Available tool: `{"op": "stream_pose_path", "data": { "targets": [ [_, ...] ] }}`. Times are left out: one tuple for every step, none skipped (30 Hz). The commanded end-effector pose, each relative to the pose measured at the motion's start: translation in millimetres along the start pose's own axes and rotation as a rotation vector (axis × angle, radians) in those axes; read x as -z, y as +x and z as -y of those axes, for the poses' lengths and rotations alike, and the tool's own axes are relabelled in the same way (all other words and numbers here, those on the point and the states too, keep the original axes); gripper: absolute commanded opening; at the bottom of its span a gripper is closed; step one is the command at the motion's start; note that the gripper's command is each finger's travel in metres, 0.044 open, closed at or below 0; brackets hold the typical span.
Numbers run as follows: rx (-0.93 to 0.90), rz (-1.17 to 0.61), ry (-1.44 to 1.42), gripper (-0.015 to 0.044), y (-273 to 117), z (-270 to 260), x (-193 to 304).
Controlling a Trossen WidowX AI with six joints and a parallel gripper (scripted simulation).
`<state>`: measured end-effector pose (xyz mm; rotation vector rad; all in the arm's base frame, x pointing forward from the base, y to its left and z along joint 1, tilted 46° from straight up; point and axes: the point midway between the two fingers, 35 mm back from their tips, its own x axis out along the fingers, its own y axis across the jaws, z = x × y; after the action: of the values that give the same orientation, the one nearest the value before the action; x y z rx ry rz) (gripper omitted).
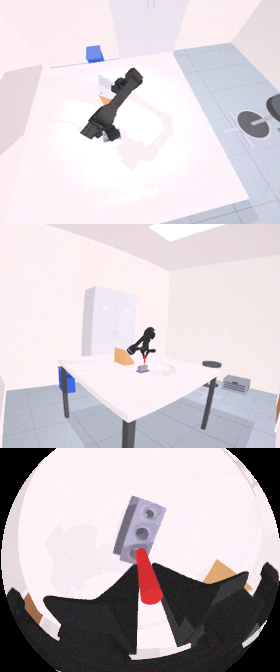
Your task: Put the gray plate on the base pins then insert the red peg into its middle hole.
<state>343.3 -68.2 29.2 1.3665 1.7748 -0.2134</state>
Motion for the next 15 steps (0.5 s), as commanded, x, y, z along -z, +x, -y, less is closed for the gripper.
{"op": "stream_pose_path", "data": {
  "targets": [
    [-0.002, 0.007, -0.003, 0.0, -1.1, 3.1, -13.1],
    [-0.003, 0.006, -0.003, 0.0, -0.7, 3.9, -16.3],
    [-0.003, 0.006, -0.003, 0.0, -0.3, 4.5, -18.9],
    [-0.003, 0.006, -0.002, 0.0, -0.1, 5.1, -20.7],
    [-0.003, 0.006, -0.002, 0.0, -0.1, 5.3, -21.2],
    [-0.003, 0.006, -0.002, 0.0, -0.1, 5.3, -21.2],
    [-0.003, 0.006, -0.002, 0.0, -0.1, 5.3, -21.2],
    [-0.003, 0.006, -0.002, 0.0, -0.1, 5.3, -21.2],
    [-0.003, 0.006, -0.002, 0.0, -0.1, 5.3, -21.2],
    [-0.003, 0.006, -0.002, 0.0, -0.1, 5.3, -21.2],
    [-0.003, 0.006, -0.002, 0.0, -0.1, 5.3, -21.2],
    [-0.003, 0.006, -0.002, 0.0, -0.1, 5.3, -21.2],
    [-0.003, 0.006, -0.002, 0.0, -0.1, 5.3, -21.2],
    [-0.003, 0.006, -0.002, 0.0, -0.1, 5.3, -21.2],
    [-0.003, 0.006, -0.002, 0.0, -0.1, 5.3, -21.2]
  ]
}}
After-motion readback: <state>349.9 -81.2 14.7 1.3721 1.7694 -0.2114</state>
